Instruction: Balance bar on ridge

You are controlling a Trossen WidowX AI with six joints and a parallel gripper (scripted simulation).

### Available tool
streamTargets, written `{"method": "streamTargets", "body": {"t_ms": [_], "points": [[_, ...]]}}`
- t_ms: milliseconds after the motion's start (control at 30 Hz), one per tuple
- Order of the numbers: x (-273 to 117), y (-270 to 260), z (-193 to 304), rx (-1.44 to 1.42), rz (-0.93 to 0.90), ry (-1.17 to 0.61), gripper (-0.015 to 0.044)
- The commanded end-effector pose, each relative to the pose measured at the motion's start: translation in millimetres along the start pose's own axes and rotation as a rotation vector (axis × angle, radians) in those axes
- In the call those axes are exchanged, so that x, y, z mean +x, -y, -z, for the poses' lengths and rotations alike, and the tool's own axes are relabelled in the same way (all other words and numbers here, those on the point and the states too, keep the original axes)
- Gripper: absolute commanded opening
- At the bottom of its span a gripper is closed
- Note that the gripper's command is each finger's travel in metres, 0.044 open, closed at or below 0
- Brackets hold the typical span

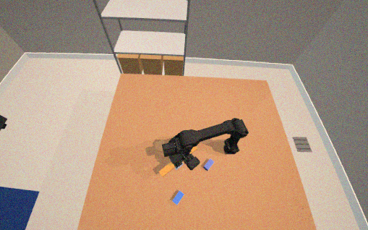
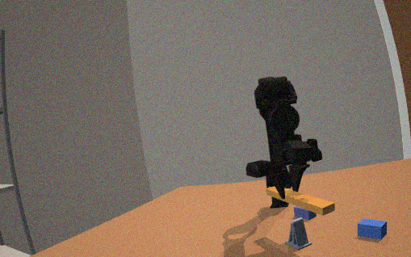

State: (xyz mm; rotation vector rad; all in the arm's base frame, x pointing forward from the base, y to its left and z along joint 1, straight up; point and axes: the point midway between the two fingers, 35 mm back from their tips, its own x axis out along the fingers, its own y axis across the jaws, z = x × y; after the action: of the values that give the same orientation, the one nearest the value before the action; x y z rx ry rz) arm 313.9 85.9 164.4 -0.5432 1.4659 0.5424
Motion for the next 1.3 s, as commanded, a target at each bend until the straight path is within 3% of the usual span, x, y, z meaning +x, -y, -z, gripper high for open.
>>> {"method": "streamTargets", "body": {"t_ms": [0, 667, 1267], "points": [[5.3, -1.0, -1.6, -0.009, 0.002, 0.000, 0.0000], [37.8, 2.4, -0.7, -0.018, 0.003, 0.000, 0.0000], [39.1, 2.6, -0.8, -0.018, 0.003, 0.000, 0.0000]]}}
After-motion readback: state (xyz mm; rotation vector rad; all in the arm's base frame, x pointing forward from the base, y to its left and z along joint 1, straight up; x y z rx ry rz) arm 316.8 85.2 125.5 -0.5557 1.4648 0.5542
